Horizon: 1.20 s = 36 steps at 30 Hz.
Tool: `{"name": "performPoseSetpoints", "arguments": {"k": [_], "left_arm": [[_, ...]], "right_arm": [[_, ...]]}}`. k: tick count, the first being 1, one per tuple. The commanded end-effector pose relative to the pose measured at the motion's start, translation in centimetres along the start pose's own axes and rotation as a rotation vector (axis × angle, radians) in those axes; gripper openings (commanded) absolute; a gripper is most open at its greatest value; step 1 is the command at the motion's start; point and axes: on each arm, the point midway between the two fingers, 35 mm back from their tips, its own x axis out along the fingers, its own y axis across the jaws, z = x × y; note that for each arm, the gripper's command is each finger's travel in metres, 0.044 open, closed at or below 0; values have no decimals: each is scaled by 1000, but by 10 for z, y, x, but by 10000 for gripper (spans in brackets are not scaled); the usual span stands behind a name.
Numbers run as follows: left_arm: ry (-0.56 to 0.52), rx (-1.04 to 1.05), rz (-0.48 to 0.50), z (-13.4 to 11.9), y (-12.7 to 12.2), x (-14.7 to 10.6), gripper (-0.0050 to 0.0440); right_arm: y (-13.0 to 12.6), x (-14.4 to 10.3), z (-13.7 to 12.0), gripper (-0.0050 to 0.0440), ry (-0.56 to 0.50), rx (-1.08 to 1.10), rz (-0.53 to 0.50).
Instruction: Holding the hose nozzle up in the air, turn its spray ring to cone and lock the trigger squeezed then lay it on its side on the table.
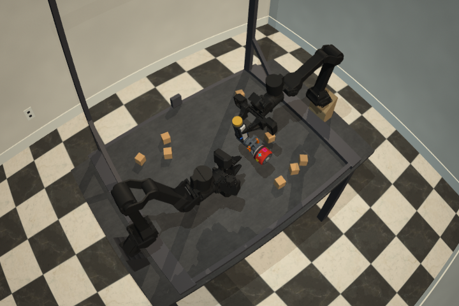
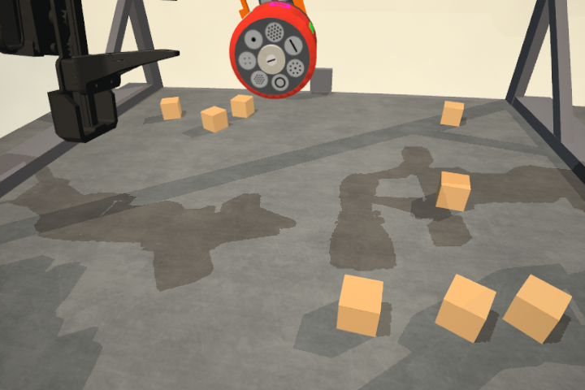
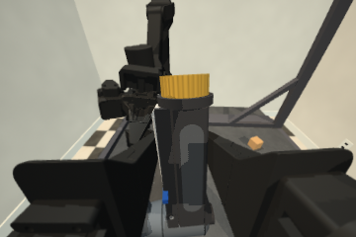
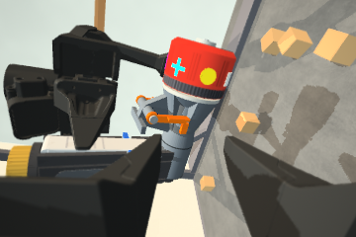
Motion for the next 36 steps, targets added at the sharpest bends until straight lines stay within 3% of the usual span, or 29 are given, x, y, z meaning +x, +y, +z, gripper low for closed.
{"name": "performPoseSetpoints", "arguments": {"k": [1, 36], "left_arm": [[-55, -1, 0, 22, 1, -5, 170], [-55, -1, 0, 22, 1, -5, 170]], "right_arm": [[2, 0, -1, 179, 1, 130, 22], [1, -4, -15, 179, 34, 1282, 85]]}}
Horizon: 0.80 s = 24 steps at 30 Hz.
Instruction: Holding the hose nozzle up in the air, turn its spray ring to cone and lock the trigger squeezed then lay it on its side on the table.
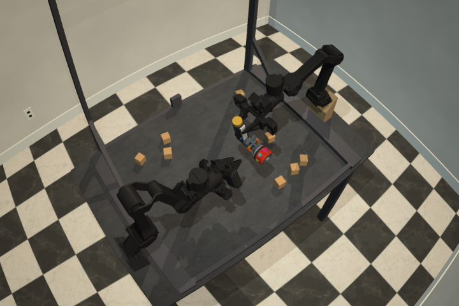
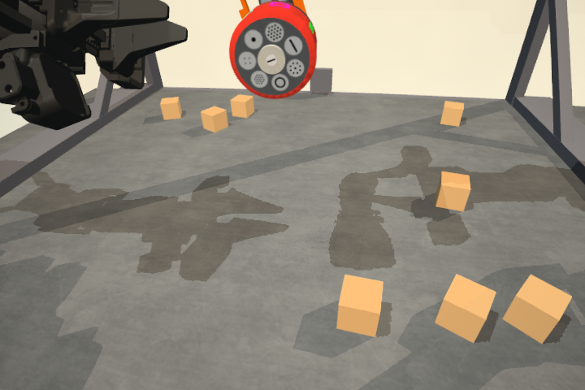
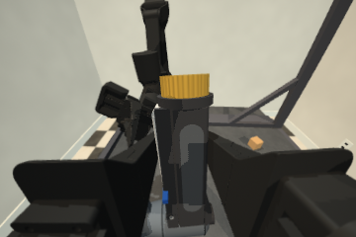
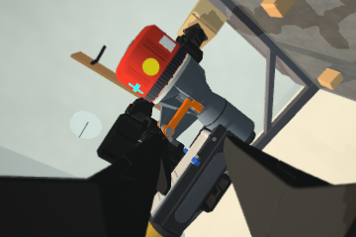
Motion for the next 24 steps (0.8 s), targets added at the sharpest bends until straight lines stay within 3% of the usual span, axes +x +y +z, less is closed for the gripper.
{"name": "performPoseSetpoints", "arguments": {"k": [1, 13, 24], "left_arm": [[-55, -1, 0, 22, 1, -5, 170], [-55, -1, 0, 22, 1, -5, 170], [-55, -1, 0, 22, 1, -5, 170]], "right_arm": [[-1, -1, -2, 179, 18, 151, 8], [-6, -4, -4, 179, 41, 602, 16], [-5, -1, -5, 179, 41, 616, 18]]}}
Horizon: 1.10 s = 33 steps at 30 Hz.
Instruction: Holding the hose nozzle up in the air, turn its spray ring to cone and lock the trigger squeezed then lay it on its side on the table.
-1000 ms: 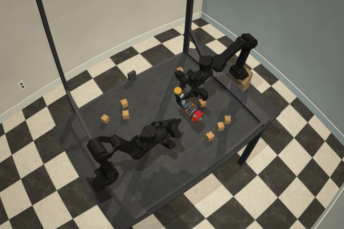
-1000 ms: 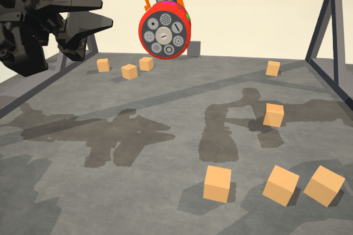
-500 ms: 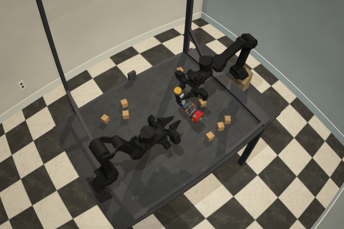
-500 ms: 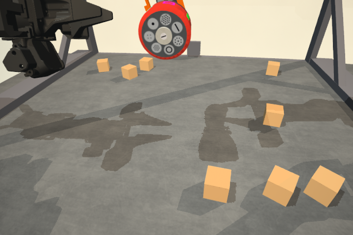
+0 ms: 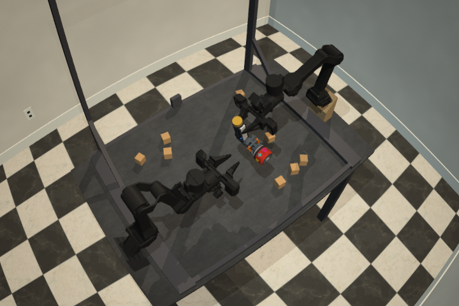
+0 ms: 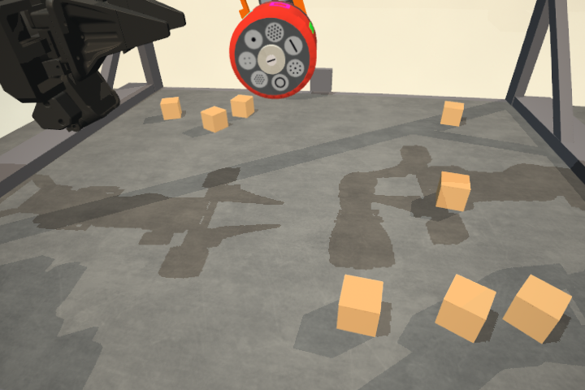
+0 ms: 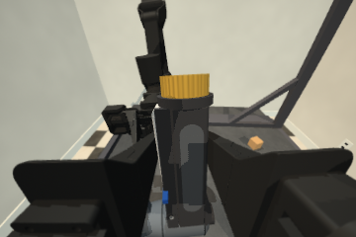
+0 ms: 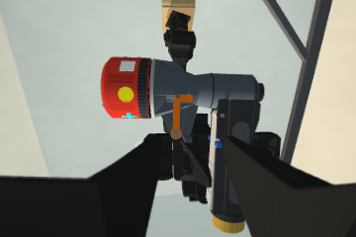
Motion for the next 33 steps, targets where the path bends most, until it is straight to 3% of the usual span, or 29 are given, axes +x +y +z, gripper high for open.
{"name": "performPoseSetpoints", "arguments": {"k": [1, 33], "left_arm": [[-55, -1, 0, 22, 1, -5, 170], [-55, -1, 0, 22, 1, -5, 170]], "right_arm": [[0, 4, -4, 179, 12, -6, 0], [1, 46, -7, 179, 16, -6, 4]]}}
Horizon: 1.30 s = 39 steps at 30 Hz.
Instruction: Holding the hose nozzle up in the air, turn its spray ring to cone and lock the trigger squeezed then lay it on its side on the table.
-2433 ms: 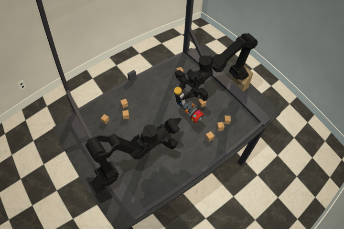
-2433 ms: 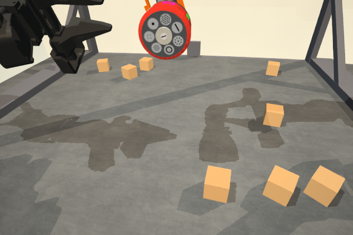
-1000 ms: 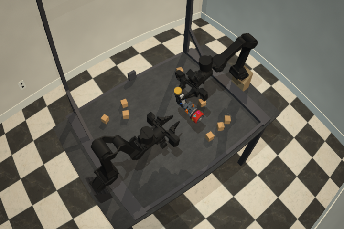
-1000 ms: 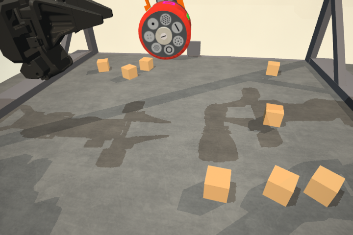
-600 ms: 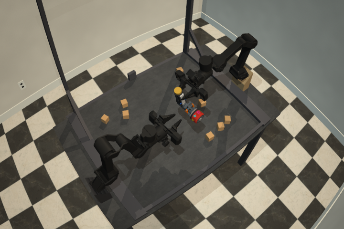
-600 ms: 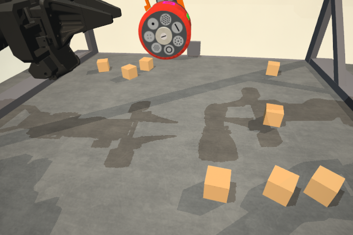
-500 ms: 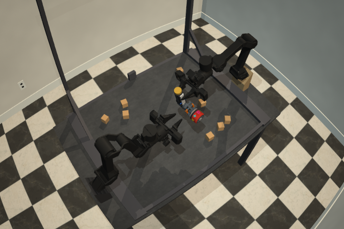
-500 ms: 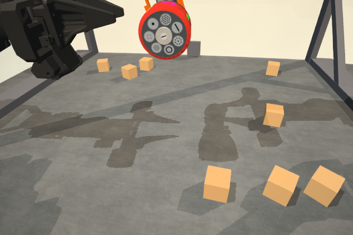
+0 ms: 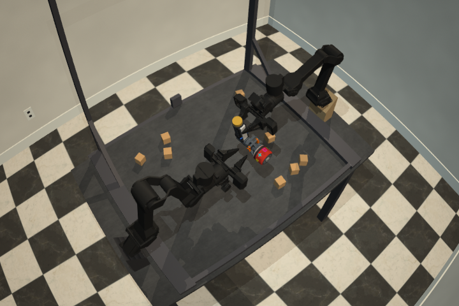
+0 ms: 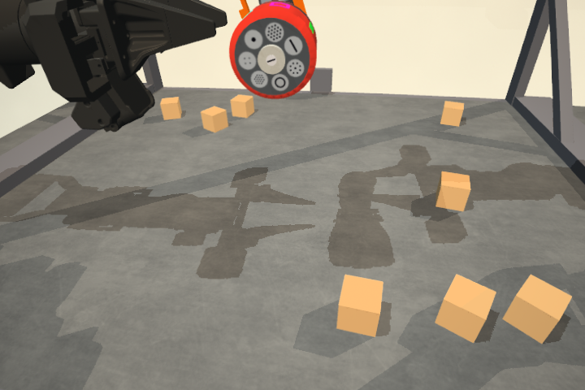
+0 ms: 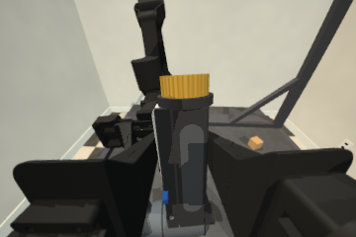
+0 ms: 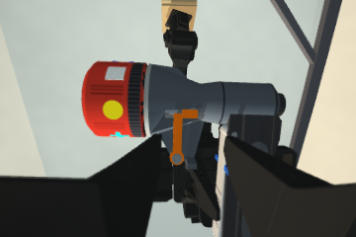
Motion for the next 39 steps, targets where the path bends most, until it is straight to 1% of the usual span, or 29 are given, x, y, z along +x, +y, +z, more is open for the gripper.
{"name": "performPoseSetpoints", "arguments": {"k": [1, 13, 27, 39], "left_arm": [[-55, -1, 0, 22, 1, -5, 170], [-55, -1, 0, 22, 1, -5, 170], [-55, -1, 0, 22, 1, -5, 170], [-55, -1, 0, 22, 1, -5, 170]], "right_arm": [[1, 10, -8, 179, 18, -4, 3], [1, 26, -8, 179, 18, -4, 4], [1, 26, -9, 179, 19, -4, 5], [-9, 24, -10, 179, 25, -3, 5]]}}
